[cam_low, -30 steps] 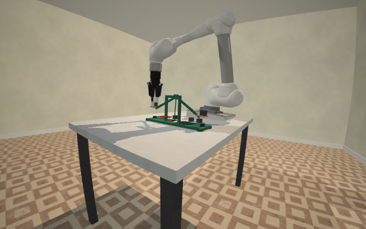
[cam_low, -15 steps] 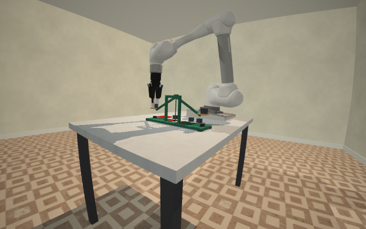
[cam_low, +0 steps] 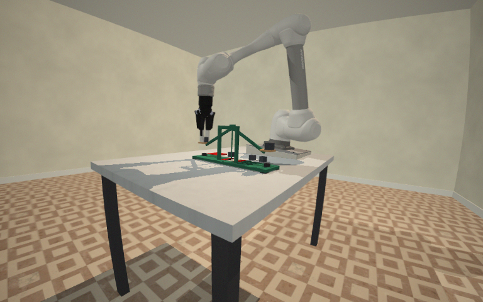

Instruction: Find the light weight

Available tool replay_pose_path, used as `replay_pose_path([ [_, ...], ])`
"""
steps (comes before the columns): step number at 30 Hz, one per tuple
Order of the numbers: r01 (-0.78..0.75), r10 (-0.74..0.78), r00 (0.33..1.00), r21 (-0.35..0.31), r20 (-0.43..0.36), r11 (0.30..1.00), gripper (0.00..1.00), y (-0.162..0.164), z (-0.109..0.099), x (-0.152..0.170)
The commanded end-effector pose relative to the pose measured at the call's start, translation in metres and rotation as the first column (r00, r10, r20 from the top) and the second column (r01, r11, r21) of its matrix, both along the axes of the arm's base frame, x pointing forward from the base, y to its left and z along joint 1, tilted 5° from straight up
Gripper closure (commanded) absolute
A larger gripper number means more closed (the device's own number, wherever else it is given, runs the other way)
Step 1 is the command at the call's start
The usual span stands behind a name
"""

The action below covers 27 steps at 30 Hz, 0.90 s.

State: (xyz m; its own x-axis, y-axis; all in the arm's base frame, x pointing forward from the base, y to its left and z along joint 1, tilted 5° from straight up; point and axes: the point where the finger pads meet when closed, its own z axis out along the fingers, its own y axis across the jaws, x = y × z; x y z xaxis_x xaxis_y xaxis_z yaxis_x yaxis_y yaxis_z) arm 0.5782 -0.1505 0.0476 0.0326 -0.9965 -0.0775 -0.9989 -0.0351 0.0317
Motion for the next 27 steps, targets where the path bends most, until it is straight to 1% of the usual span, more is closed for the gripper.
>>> replay_pose_path([
  [1, 0.0, 0.0, 1.0, 0.0, 0.0, 1.0, 0.76, 0.0, 0.0001, 0.0],
  [18, 0.0, 0.0, 1.0, 0.0, 0.0, 1.0, 0.76, 0.0, 0.0001, 0.0],
  [19, 0.0, 0.0, 1.0, 0.0, 0.0, 1.0, 0.74, 0.0, 0.0001, 0.0],
  [23, 0.0, 0.0, 1.0, 0.0, 0.0, 1.0, 0.74, 0.0, 0.0001, 0.0],
  [24, 0.0, 0.0, 1.0, 0.0, 0.0, 1.0, 0.71, 0.0, 0.0001, 0.0],
  [26, 0.0, 0.0, 1.0, 0.0, 0.0, 1.0, 0.71, 0.0, 0.0001, 0.0],
  [27, 0.0, 0.0, 1.0, 0.0, 0.0, 1.0, 0.69, 0.0, 0.0001, 0.0],
])
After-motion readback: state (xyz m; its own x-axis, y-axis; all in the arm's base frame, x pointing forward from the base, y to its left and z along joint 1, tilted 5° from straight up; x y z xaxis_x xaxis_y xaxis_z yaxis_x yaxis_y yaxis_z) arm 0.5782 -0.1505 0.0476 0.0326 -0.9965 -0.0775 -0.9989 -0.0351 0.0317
